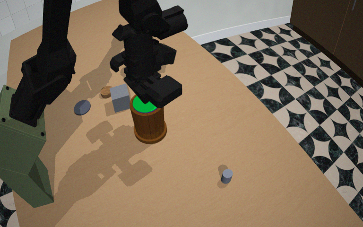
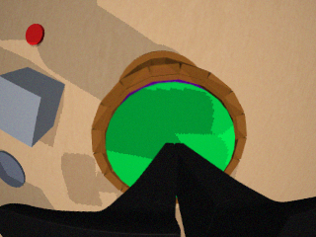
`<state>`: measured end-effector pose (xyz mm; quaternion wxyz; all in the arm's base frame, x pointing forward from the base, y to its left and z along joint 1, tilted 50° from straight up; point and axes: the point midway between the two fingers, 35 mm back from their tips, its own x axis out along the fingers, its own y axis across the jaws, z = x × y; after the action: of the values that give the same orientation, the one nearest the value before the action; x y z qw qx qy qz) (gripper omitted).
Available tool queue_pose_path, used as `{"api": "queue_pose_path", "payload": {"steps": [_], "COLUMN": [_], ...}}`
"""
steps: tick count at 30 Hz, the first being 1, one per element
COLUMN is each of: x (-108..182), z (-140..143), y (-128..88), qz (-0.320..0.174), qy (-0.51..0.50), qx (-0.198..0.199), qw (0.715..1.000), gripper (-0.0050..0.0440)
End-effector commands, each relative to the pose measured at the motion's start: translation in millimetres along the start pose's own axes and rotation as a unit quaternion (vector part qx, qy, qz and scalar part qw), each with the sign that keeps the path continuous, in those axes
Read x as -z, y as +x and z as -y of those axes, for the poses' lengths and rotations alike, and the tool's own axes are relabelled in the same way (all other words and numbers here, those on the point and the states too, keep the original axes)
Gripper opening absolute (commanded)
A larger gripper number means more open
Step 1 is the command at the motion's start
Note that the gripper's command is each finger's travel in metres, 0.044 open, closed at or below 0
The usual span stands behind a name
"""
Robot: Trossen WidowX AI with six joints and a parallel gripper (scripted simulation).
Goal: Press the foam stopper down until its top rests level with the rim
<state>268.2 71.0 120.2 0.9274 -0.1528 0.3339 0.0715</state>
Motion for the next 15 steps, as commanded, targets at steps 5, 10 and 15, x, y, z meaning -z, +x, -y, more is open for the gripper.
{"api": "queue_pose_path", "payload": {"steps": [5,10,15], "x": [-0.6,-0.4,-0.3], "z": [0.0,0.0,0.0], "y": [-0.3,0.2,0.5], "qz": [0.003,0.003,0.003], "qy": [0.0,0.0,0.0], "qx": [-0.001,-0.001,-0.001], "qw": [1.0,1.0,1.0], "gripper": [0.0,0.0,0.0]}}
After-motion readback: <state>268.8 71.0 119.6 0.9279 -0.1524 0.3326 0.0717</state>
